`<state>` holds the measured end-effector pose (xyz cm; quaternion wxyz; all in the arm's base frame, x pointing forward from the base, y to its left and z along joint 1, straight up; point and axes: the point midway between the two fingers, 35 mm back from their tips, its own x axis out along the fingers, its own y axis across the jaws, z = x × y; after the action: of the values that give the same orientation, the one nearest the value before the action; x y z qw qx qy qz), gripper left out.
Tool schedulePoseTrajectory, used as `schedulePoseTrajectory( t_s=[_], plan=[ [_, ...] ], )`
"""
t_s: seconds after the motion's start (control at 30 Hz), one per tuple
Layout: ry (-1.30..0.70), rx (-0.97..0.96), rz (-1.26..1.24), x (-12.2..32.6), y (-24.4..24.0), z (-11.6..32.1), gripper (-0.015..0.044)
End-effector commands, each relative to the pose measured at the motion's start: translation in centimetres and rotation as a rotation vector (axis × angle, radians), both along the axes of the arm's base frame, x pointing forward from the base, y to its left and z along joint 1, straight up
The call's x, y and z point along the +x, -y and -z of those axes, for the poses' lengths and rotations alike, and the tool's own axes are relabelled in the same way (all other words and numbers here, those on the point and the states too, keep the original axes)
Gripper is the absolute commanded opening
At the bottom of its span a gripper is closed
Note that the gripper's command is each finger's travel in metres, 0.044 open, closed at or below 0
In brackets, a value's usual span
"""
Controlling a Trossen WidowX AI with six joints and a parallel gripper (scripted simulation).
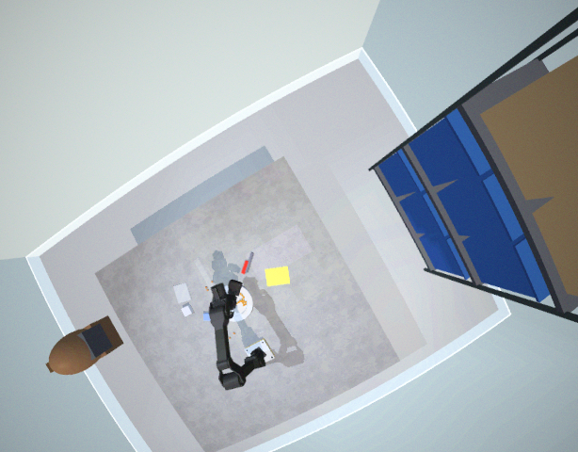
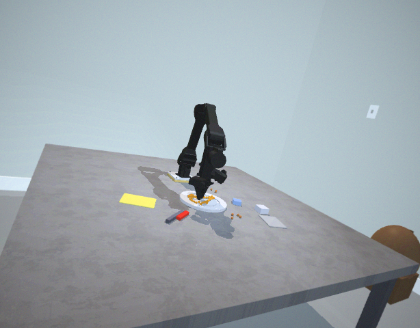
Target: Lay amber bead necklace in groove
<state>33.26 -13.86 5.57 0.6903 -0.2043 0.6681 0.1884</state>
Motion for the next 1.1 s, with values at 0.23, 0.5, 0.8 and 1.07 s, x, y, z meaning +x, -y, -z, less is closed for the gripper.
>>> schedulePoseTrajectory(
  t_s=[0.23,0.5,0.8,1.07],
  plan=[
    [-0.008,-0.001,-0.006,-0.08,0.05,1.57,0.012],
    [-0.006,0.002,-0.002,-0.08,-0.02,1.3,0.0],
    [-0.006,0.002,-0.002,-0.08,-0.02,1.3,0.0],
    [-0.006,0.002,-0.002,-0.08,-0.02,1.3,0.0]
  ],
)
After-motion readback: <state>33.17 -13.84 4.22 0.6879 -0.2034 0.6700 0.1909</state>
